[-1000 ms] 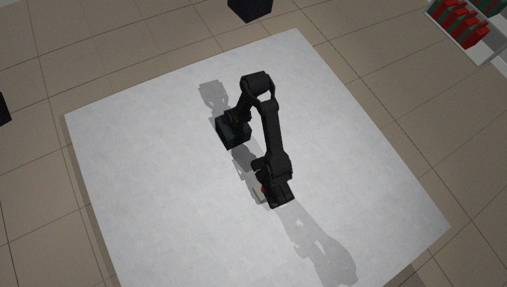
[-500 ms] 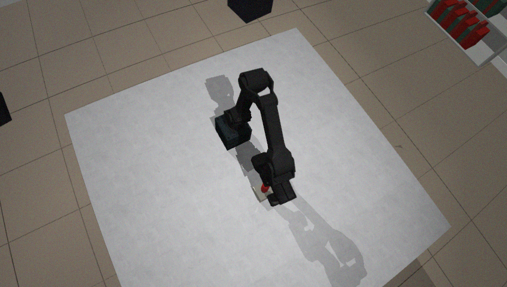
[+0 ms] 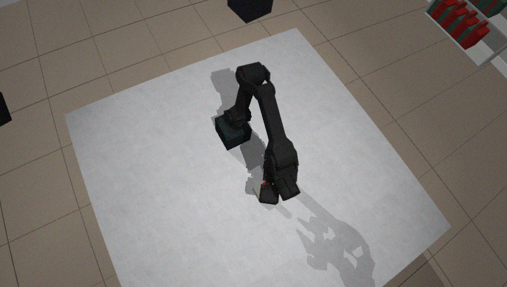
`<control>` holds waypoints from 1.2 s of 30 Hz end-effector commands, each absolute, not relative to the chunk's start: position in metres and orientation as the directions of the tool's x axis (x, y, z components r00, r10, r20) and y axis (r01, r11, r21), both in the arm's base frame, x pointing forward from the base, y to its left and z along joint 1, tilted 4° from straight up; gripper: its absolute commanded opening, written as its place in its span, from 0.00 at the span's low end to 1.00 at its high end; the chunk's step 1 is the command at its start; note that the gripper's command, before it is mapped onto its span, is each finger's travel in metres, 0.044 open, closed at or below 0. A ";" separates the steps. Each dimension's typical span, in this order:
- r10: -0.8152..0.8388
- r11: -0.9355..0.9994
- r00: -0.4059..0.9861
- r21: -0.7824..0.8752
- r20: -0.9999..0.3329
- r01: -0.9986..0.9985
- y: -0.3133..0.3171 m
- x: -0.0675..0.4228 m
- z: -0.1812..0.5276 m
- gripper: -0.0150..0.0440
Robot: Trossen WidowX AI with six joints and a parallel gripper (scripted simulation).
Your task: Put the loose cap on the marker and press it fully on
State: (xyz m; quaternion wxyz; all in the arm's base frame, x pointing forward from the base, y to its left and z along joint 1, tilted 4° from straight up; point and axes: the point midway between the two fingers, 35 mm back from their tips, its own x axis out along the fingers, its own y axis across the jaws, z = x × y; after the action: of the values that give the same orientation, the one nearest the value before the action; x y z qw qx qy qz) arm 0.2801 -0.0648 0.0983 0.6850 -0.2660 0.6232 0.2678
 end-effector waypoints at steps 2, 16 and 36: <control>0.033 0.980 0.083 0.016 -0.996 -0.196 -0.064 0.280 0.094 0.42; 0.033 0.989 0.083 0.044 -0.996 0.142 -0.064 0.280 0.092 0.25; 0.033 0.989 0.083 0.044 -0.996 0.142 -0.063 0.282 0.067 0.25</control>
State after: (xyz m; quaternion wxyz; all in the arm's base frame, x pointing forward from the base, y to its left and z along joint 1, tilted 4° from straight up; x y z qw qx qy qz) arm 0.2817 -0.0626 0.0727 0.7343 0.0636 0.6750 -0.0347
